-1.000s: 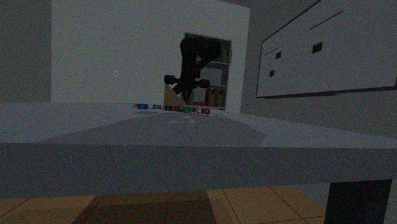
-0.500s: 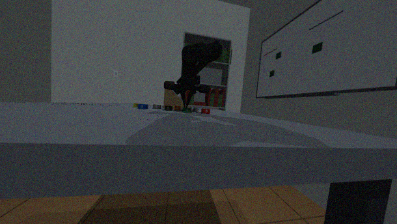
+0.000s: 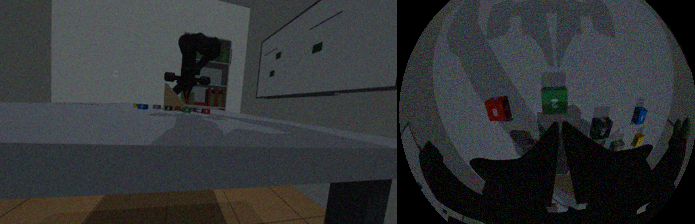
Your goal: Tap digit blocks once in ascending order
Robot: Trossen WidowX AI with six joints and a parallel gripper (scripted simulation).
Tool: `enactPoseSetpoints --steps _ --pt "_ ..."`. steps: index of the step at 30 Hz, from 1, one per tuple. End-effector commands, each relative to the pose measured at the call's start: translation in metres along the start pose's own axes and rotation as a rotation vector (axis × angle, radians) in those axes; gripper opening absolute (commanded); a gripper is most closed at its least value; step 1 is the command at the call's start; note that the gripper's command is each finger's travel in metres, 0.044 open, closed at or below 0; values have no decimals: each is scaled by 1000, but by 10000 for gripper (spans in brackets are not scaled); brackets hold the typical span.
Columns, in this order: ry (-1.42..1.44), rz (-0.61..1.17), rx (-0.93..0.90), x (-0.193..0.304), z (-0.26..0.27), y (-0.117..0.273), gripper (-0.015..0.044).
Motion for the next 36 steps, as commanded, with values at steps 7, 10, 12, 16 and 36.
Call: enactPoseSetpoints --steps 7,10,12,16,36 --pt "4 -9 4 1 0 70 20" --pt "3 -10 5 1 -2 71 20" --pt "-1 -11 10 -2 -16 71 20" --pt "-23 -12 24 -6 -90 74 20" --pt "5 -11 10 8 -189 -9 20"
Point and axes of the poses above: the point midway between the two fingers, 35 mm back from their tips, its own y axis back along the fingers, its own z axis across the jaws, x = y × z, the point moved 6 cm from there along y, back along the fingers, and after that the axes turned 7 degrees about -y, right-handed, at the moved point
